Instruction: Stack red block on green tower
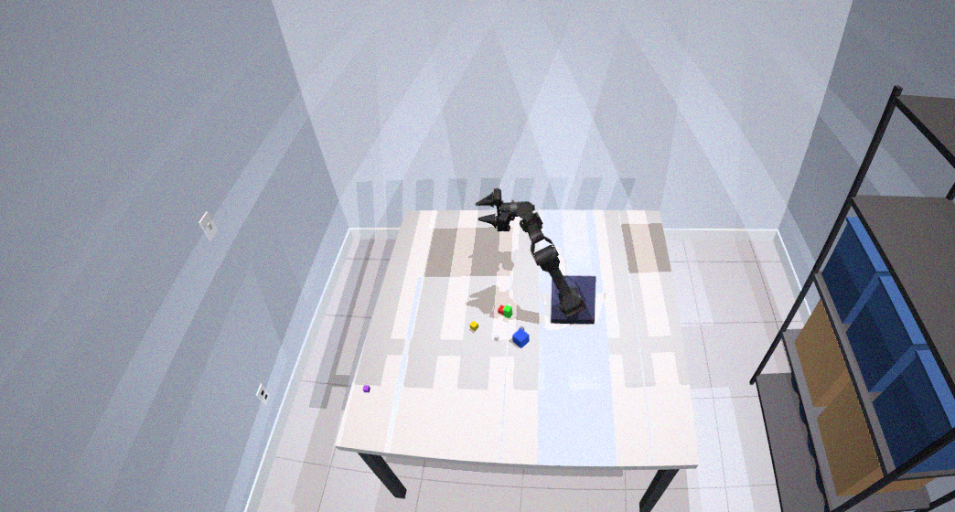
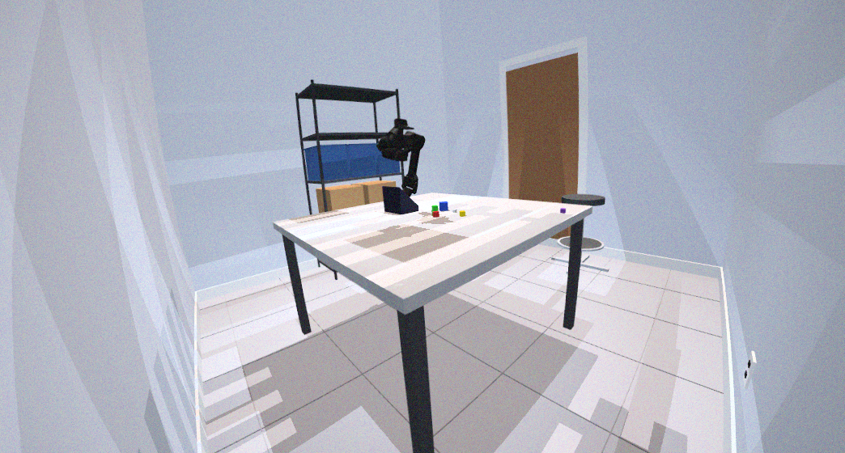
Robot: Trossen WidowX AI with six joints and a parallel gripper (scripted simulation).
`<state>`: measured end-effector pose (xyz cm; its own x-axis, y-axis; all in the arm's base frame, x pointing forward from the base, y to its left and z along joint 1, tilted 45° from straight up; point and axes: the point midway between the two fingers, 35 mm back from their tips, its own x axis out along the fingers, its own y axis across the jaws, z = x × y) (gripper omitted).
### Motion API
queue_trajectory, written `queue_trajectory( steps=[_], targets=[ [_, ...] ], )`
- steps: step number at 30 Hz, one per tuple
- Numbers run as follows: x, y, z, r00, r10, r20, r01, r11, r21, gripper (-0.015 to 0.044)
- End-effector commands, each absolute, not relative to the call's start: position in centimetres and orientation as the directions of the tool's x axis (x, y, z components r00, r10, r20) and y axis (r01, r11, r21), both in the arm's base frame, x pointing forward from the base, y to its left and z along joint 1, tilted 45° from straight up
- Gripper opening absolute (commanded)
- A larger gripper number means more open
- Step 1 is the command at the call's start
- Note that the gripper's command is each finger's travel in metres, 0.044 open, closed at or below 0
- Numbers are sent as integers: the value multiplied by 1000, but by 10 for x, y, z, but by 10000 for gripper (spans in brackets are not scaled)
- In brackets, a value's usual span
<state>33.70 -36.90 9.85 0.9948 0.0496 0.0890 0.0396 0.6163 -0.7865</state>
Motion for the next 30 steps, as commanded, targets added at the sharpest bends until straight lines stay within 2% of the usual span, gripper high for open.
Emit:
queue_trajectory(
  steps=[1,6,15,22,30],
  targets=[
    [338,-369,98,995,50,87,37,623,-782,426],
    [359,-361,86,998,54,14,-32,766,-642,440],
    [395,-326,56,979,110,-169,-155,948,-277,440],
    [411,-284,34,925,195,-327,-196,980,32,440],
    [411,-224,13,803,324,-500,-155,924,349,440]
  ],
)
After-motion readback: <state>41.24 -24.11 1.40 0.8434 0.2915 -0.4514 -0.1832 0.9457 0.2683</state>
